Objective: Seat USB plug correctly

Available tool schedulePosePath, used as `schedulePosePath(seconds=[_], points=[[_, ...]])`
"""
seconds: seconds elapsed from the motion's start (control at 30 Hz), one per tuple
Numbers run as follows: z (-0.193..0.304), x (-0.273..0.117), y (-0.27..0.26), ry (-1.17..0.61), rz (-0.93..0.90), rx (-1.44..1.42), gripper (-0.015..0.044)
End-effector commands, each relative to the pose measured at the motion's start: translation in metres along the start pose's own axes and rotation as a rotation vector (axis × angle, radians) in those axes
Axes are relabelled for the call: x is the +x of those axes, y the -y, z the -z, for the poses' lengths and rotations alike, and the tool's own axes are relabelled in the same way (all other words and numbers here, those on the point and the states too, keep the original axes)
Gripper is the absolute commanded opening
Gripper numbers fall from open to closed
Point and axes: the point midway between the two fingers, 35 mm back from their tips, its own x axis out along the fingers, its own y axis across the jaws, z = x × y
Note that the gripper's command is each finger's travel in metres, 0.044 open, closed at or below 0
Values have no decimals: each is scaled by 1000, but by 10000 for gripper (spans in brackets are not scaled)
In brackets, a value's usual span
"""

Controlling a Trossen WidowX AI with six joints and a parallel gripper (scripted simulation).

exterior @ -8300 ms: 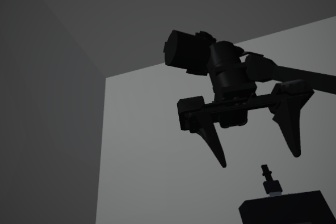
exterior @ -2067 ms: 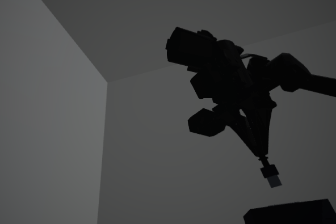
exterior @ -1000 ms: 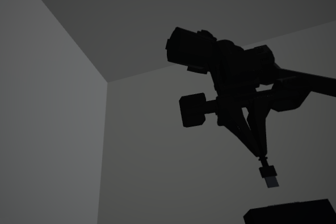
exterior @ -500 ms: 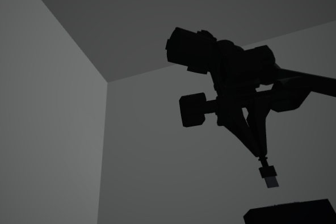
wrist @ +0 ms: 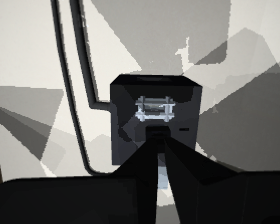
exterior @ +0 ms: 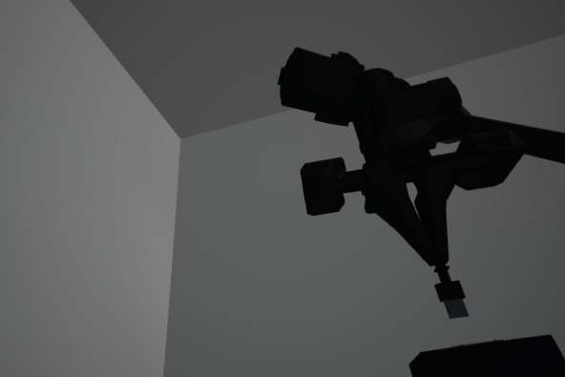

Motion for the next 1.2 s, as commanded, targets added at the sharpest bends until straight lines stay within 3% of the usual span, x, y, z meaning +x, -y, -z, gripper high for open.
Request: schedulePosePath(seconds=[0.0,1.17], points=[[-1,1,-1,4,-3,5,0],[-3,5,0,19,-2,28,0]])
